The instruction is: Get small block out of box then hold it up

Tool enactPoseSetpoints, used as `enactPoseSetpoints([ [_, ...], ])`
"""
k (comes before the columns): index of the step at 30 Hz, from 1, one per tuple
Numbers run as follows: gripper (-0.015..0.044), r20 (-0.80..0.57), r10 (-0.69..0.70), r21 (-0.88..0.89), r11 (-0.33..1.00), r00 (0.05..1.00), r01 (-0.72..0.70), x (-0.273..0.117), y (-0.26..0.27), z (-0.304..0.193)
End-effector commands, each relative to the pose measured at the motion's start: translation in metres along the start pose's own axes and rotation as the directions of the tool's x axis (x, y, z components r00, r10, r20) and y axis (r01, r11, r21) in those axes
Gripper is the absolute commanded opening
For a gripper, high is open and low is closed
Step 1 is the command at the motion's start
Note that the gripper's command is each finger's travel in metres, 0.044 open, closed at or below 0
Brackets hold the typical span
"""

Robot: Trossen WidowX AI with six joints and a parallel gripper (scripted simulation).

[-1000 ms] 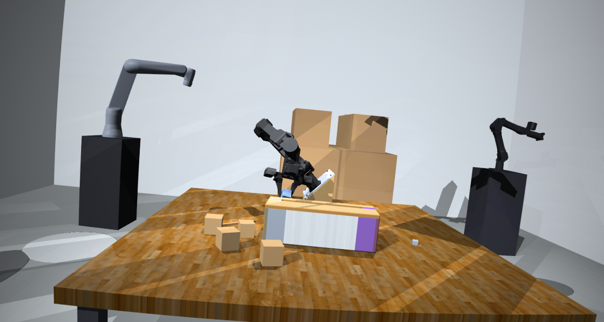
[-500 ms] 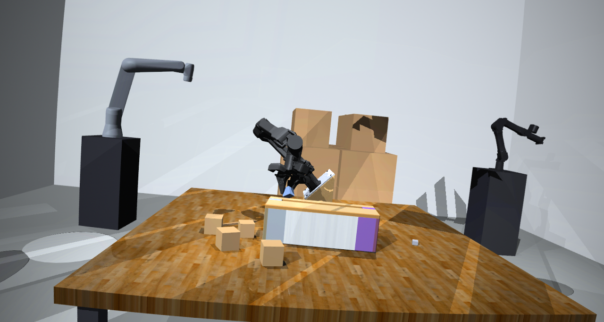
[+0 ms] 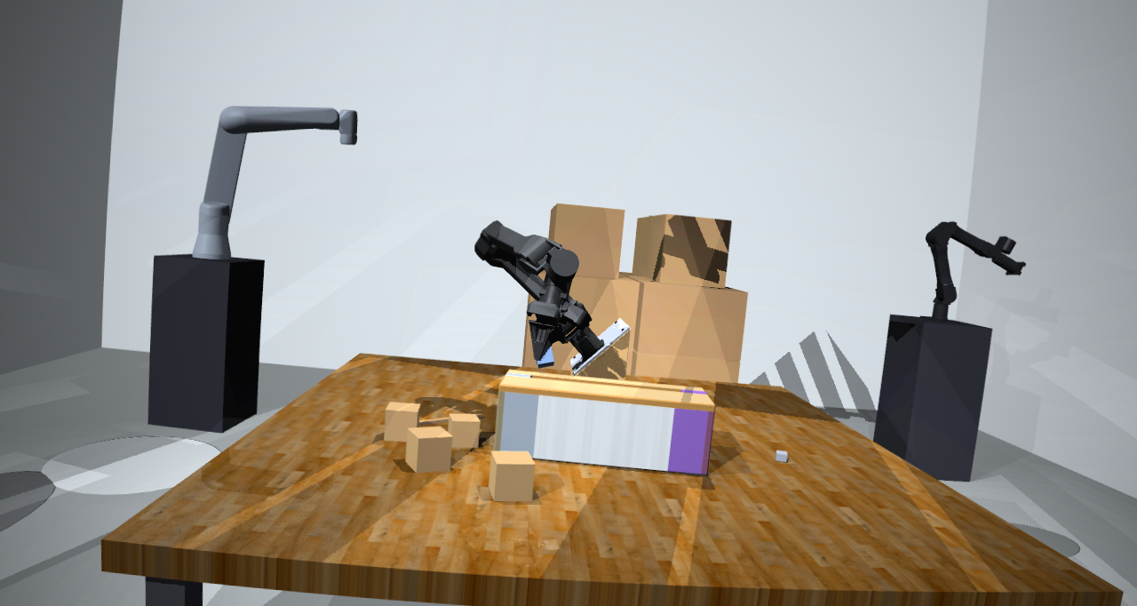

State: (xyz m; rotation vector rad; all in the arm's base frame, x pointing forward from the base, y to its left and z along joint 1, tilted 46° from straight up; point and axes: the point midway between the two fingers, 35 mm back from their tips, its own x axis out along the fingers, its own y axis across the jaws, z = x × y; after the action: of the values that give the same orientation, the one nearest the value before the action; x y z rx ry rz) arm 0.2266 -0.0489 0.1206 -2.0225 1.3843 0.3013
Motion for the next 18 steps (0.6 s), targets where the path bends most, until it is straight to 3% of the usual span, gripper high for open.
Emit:
enactPoseSetpoints([
  [1, 0.0000, -0.012, -0.009, -0.154, 0.988, 1.000, 0.007, -0.003, -0.003, -0.001],
  [9, 0.0000, -0.029, -0.028, -0.466, 0.885, 0.999, 0.011, -0.010, -0.005, -0.001],
  [18, 0.0000, -0.049, -0.052, -0.755, 0.655, 0.997, -0.003, -0.017, -0.008, -0.001],
])
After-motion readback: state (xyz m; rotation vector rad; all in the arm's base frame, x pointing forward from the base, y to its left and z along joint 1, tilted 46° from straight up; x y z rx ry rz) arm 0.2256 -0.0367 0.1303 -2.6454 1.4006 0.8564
